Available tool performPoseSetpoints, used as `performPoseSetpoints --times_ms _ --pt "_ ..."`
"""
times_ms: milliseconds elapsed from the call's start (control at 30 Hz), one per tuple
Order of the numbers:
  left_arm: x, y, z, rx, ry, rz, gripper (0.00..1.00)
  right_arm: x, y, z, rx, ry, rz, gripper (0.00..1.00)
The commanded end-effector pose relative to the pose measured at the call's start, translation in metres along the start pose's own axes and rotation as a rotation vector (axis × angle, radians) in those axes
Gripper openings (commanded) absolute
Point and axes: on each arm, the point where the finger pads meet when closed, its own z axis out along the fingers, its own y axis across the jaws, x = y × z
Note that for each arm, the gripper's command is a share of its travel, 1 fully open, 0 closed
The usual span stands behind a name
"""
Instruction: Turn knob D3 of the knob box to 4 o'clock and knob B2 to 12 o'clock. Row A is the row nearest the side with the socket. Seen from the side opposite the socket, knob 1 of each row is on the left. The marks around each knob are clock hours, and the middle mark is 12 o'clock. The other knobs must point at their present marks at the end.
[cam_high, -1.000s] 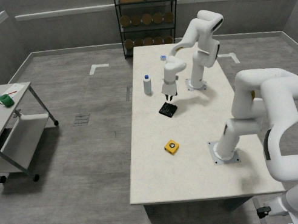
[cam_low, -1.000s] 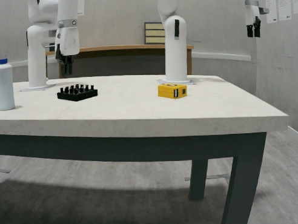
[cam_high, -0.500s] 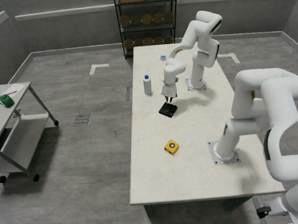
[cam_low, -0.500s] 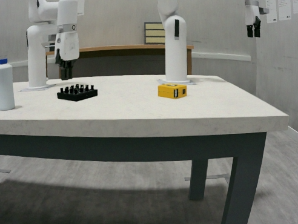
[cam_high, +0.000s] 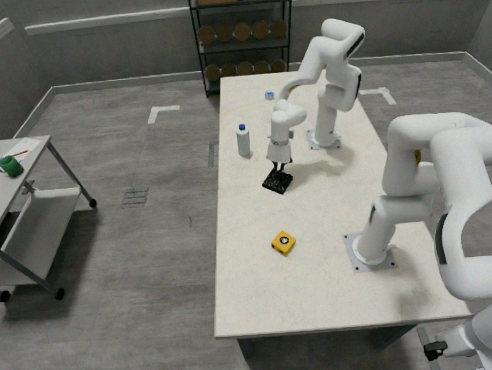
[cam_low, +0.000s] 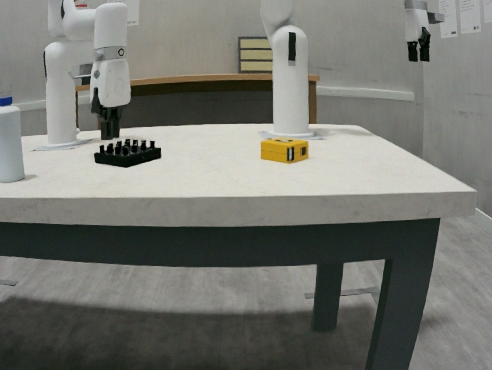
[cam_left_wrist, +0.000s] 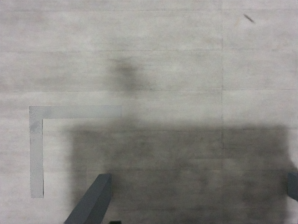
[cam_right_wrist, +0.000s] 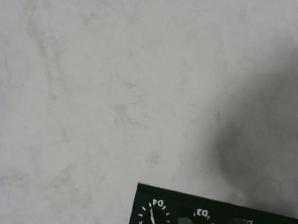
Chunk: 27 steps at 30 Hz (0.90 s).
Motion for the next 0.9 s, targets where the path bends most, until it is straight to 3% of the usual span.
performPoseSetpoints --times_ms 0,867 --pt "0.0009 0.0000 -0.0015 0.000 0.004 0.000 1.00 -0.0011 -0.0007 0.0018 0.002 -0.003 0.000 0.21" --pt "0.0009 0.0000 -0.0015 0.000 0.004 0.000 1.00 -0.0011 -0.0008 0.0043 0.002 -0.003 0.000 0.21"
